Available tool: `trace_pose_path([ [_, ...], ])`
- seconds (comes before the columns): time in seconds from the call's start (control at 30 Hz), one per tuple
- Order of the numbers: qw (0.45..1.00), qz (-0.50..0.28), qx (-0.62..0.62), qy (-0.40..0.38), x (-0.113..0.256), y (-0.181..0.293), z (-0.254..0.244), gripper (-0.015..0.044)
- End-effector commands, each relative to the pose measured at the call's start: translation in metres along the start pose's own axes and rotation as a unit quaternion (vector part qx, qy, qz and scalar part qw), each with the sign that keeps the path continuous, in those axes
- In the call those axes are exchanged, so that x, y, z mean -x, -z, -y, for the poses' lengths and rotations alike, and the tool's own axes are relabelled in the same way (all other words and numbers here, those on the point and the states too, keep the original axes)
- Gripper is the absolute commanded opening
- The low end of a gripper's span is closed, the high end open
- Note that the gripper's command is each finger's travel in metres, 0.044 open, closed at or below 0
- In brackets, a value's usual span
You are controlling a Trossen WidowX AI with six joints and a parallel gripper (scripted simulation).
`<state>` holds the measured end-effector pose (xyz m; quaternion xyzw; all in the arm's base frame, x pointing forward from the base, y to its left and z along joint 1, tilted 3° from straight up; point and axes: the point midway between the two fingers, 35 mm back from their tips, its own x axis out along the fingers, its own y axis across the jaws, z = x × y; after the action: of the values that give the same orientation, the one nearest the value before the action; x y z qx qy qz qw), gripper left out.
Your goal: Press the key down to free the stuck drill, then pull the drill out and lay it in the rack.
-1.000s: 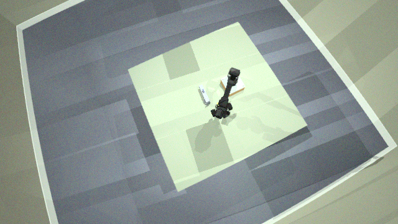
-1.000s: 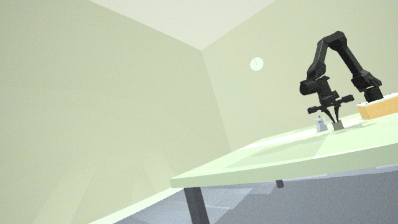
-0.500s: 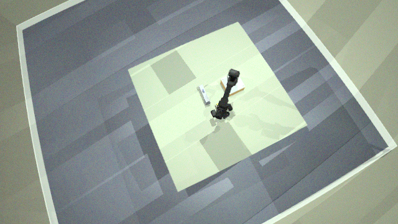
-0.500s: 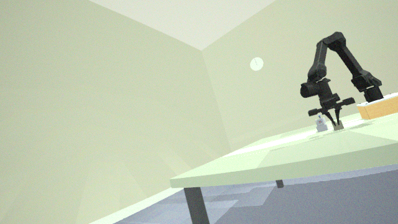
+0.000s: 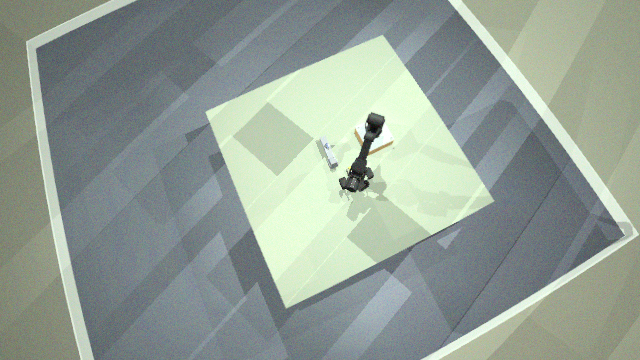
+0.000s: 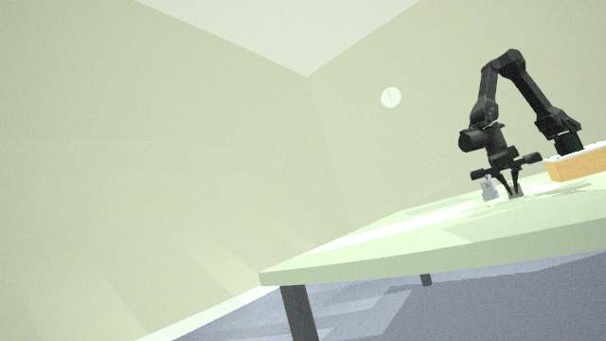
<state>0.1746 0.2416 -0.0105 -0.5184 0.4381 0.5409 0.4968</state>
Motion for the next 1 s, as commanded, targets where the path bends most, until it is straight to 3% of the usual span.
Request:
trace_pose_path([
  [0.0,1.0,-0.006,-0.002,-0.003,-0.0065,0.0032,-0.0015,0.0],
  [0.97,1.0,-0.006,-0.002,-0.003,-0.0098,0.0065,-0.0029,0.0],
])
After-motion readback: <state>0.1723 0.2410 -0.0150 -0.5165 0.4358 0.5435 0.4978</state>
